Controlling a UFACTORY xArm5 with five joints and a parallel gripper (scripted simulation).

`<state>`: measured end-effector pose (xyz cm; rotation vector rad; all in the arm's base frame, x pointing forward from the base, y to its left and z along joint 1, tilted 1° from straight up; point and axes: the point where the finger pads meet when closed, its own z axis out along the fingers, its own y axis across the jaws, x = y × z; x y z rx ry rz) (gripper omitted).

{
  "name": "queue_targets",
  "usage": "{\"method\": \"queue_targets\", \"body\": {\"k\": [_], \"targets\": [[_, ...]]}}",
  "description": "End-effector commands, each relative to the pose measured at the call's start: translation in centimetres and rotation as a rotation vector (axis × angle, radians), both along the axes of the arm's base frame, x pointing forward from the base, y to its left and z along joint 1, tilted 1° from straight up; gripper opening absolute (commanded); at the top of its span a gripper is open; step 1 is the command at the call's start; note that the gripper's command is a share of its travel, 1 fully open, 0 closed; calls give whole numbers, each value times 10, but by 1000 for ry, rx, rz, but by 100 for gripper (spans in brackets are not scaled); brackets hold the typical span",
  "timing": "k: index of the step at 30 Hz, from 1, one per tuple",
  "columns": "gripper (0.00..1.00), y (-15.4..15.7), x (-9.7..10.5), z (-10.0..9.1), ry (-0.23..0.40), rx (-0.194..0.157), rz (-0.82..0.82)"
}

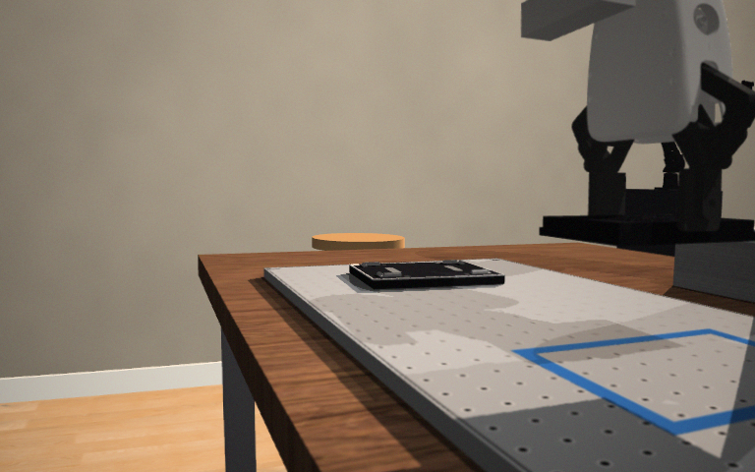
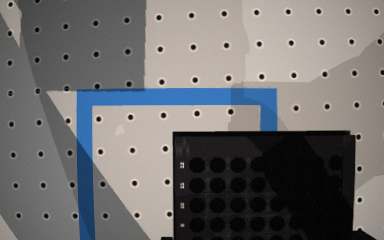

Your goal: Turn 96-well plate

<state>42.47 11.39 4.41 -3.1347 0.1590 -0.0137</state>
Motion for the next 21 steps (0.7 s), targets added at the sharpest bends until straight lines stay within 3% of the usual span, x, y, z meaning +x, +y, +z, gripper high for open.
{"method": "queue_targets", "body": {"k": [1, 11, 21], "targets": [[0, 21, 2, 0, -6, -14, -1], [0, 48, 2, -1, -6, -13, -1], [0, 49, 2, -1, -6, -13, -1]]}}
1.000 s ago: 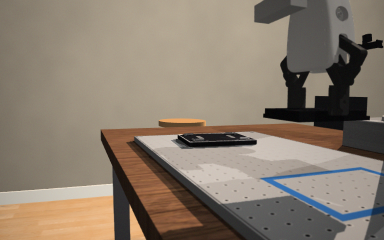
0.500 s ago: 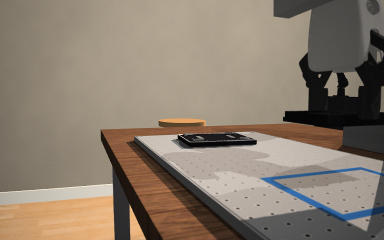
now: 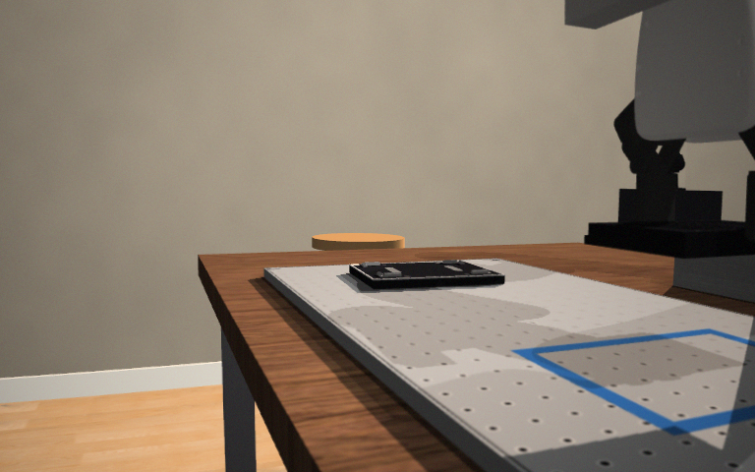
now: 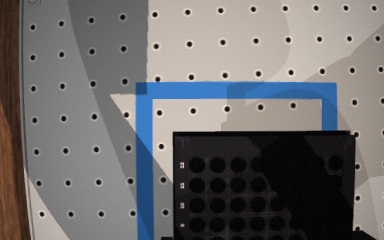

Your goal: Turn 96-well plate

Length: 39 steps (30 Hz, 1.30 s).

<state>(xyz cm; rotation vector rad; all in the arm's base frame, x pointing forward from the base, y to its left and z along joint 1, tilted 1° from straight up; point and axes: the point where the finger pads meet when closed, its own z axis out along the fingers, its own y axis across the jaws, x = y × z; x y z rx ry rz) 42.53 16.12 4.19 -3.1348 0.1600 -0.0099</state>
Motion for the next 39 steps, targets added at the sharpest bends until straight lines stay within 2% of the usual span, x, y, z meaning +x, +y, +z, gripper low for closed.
{"method": "queue_targets", "body": {"k": [1, 35, 39], "targets": [[0, 2, 1, 1, -9, -14, 0], [0, 2, 1, 1, -9, -14, 0], [0, 2, 2, -5, -9, -14, 0]]}}
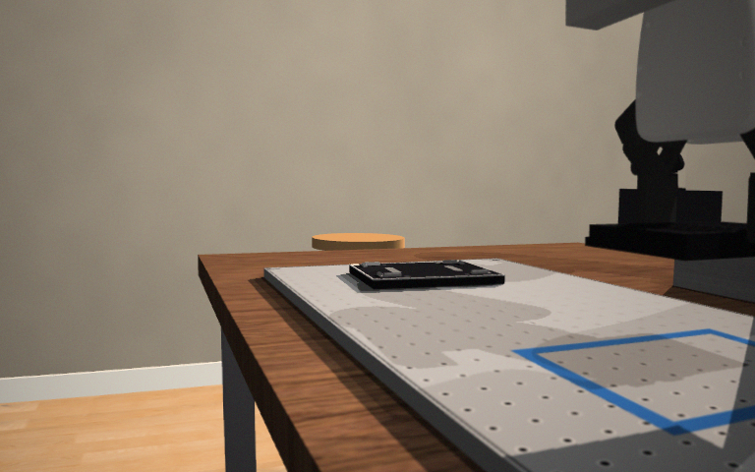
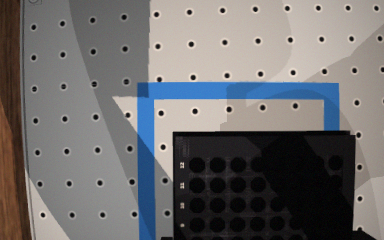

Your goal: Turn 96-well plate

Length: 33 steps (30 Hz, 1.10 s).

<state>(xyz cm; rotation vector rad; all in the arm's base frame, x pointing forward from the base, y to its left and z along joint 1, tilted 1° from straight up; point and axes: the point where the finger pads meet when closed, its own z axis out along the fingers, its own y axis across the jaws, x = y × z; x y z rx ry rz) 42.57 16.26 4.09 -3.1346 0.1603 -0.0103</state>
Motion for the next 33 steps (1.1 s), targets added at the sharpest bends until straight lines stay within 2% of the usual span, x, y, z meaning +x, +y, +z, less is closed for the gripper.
{"method": "queue_targets", "body": {"k": [1, 33], "targets": [[0, 0, 1, -6, -9, -14, 0], [0, 0, 2, -53, -8, -14, 0]]}}
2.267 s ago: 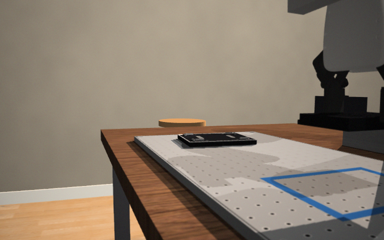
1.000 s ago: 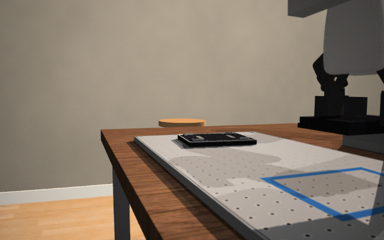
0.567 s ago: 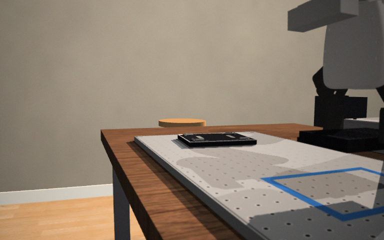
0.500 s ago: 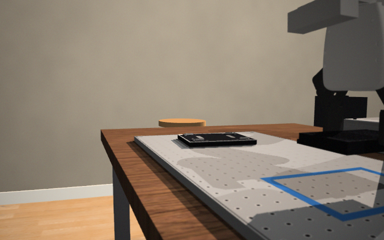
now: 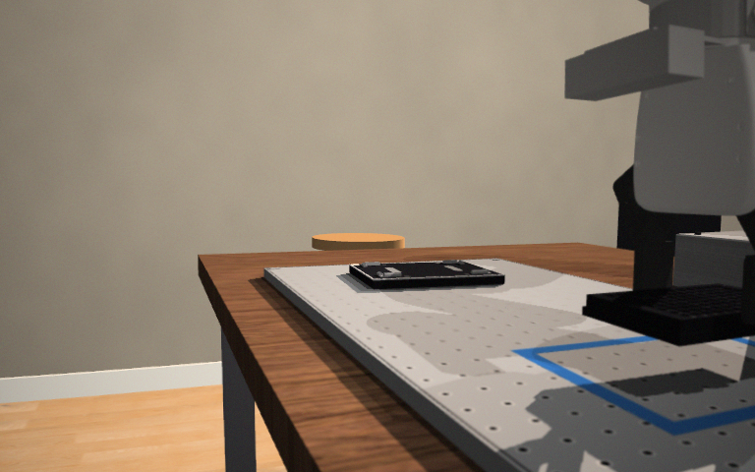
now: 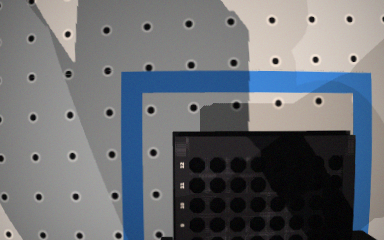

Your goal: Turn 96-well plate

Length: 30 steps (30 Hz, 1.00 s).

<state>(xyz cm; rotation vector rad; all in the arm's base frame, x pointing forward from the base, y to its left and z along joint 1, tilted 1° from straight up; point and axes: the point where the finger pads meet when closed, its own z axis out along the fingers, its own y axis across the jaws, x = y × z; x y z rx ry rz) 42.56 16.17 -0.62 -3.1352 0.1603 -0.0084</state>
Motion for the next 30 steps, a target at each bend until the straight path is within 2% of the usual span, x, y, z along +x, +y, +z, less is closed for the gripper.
{"method": "queue_targets", "body": {"k": [1, 8, 30], "targets": [[0, 1, 2, -7, -10, -13, 0], [0, 0, 2, -19, -10, -13, 0], [0, 0, 2, -19, -10, -13, 0]]}}
